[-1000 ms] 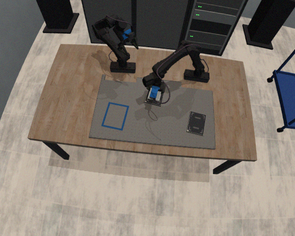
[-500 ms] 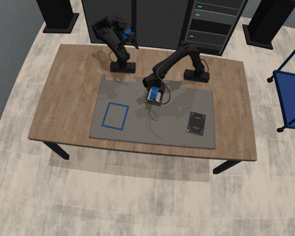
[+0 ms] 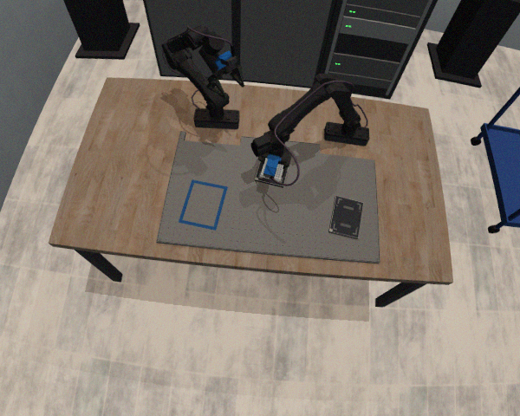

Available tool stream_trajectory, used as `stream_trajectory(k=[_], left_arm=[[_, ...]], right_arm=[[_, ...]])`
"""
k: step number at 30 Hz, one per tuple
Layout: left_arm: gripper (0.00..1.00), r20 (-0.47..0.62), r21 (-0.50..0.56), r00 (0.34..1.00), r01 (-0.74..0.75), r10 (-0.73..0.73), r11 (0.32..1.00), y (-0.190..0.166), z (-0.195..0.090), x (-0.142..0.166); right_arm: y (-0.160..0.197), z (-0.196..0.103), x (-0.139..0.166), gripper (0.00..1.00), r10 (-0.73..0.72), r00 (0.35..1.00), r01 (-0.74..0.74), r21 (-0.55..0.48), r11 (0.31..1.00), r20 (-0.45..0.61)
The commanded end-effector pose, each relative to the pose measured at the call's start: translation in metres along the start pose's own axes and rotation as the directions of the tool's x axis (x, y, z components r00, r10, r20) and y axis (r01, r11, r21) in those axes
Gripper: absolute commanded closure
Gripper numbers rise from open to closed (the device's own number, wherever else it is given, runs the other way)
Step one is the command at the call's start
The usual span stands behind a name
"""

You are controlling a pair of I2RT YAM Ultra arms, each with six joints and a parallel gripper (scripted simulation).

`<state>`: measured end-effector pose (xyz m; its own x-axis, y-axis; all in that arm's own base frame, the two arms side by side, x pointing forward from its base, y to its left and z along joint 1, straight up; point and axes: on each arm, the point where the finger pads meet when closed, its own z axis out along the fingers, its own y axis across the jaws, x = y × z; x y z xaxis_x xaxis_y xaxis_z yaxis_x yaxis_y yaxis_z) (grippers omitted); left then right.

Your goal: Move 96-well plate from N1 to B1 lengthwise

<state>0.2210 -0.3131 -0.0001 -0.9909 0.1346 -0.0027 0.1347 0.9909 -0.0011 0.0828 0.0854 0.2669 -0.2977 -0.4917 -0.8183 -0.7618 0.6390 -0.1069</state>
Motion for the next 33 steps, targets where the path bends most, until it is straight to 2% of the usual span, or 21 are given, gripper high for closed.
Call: stream_trajectory(k=[1,3,13,28,33], left_arm=[[0.21,0.008,-0.012,1.0,-0.009,0.009,1.0,-0.002,0.004,-0.001],[0.0,0.006,-0.015,1.0,-0.009,0.009,1.0,-0.001,0.005,0.0],[0.0,0.046,0.027,0.999,-0.004,0.003,1.0,0.0,-0.017,-0.012],[0.0,0.036,0.017,0.999,-0.002,0.002,1.0,-0.005,-0.039,-0.006],[0.0,0.042,0.024,0.999,-0.003,0.002,1.0,-0.009,-0.061,-0.006]], right_arm=[[-0.001,-0.008,-0.008,0.0,0.002,0.999,-0.002,0.003,1.0,0.039],[-0.001,-0.008,-0.008,0.0,0.002,0.999,-0.002,0.003,1.0,0.039],[-0.001,-0.008,-0.008,0.0,0.002,0.999,-0.002,0.003,1.0,0.039],[-0.001,-0.008,-0.008,0.0,0.002,0.999,-0.002,0.003,1.0,0.039],[-0.001,-0.008,-0.008,0.0,0.002,0.999,-0.002,0.003,1.0,0.039]])
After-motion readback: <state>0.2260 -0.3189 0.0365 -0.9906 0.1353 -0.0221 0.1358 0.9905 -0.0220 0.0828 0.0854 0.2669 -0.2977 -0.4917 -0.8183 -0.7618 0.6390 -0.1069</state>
